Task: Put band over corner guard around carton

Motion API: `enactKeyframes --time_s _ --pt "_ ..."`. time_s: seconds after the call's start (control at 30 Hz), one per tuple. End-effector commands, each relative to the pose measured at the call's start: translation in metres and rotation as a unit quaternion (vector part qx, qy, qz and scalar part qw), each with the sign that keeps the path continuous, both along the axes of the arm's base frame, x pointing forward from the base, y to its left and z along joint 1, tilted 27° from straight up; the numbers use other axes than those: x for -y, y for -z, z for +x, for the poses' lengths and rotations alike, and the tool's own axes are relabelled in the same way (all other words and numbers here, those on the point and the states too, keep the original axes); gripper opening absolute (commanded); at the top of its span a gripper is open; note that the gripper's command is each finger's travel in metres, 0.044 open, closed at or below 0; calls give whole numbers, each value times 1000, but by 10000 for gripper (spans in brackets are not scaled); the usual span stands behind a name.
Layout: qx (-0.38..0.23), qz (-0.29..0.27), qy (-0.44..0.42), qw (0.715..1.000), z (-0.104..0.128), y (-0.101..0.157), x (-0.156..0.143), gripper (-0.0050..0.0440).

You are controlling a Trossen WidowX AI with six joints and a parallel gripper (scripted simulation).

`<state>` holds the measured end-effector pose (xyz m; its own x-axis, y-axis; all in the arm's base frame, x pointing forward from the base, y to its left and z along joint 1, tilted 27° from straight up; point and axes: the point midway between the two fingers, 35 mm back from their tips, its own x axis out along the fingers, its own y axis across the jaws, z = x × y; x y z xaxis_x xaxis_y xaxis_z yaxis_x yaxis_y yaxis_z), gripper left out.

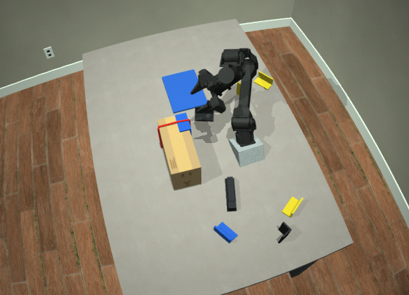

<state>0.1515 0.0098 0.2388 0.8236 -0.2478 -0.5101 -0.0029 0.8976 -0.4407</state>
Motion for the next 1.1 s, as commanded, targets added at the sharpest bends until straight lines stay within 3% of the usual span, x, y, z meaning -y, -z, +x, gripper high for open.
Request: enactKeyframes --time_s 0.0,0.27,0.53,0.7,0.77,1.07 --pt "23 0 10 1000 1 -12 -8 440" --pt "17 -3 11 1000 2 -12 -9 440" --pt "-57 -30 41 997 17 -23 -19 440" --pt "-148 -41 92 984 47 -32 -27 440" --pt "-148 -41 92 984 47 -32 -27 440" --pt "-274 -11 153 949 113 -27 -18 440"
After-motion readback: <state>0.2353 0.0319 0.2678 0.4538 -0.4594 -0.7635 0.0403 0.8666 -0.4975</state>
